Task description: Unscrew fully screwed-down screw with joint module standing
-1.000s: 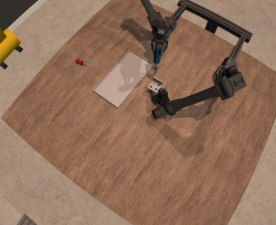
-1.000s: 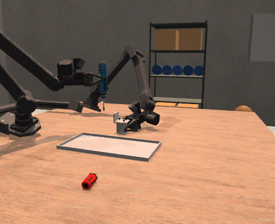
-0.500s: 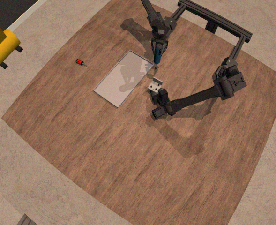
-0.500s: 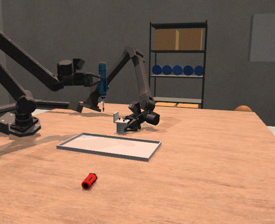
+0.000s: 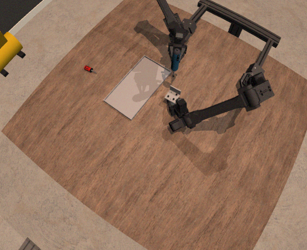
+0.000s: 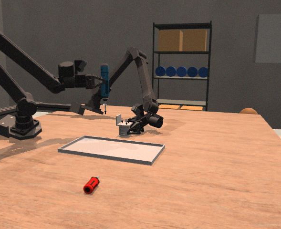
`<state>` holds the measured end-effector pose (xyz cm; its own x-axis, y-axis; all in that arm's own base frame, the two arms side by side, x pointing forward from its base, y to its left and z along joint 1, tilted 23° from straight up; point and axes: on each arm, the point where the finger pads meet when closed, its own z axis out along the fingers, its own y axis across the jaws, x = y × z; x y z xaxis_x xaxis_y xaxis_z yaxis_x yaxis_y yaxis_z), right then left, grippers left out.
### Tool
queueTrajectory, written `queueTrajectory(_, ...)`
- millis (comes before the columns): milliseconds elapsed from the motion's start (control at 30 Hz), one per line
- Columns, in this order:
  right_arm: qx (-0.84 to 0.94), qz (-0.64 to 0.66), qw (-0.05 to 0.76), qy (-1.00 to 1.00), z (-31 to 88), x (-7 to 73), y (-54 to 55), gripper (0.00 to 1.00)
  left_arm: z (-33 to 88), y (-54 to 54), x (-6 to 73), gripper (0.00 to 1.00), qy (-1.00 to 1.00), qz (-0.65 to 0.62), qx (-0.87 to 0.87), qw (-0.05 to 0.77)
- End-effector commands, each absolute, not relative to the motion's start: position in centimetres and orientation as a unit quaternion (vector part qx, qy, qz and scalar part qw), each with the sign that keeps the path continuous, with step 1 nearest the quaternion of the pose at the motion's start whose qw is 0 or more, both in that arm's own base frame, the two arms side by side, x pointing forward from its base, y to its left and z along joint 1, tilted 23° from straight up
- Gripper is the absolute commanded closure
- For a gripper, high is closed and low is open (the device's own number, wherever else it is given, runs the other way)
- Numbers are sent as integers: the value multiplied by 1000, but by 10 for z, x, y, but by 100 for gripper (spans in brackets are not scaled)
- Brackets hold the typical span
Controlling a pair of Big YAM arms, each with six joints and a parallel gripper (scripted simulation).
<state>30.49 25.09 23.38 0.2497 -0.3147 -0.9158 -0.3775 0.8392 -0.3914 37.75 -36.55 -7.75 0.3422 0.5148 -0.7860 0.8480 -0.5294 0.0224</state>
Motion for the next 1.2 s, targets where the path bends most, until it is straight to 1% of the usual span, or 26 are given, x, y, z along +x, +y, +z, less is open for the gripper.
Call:
queueTrajectory(0,-267,45,760,591,259,298,258,58,-72,-370,384,41,427,-373,791,229)
queueTrajectory(533,-260,46,771,580,293,299,269,58,-72,-370,384,41,427,-373,791,229)
queueTrajectory(1167,-265,43,766,583,298,298,274,58,-72,-370,384,41,427,-373,791,229)
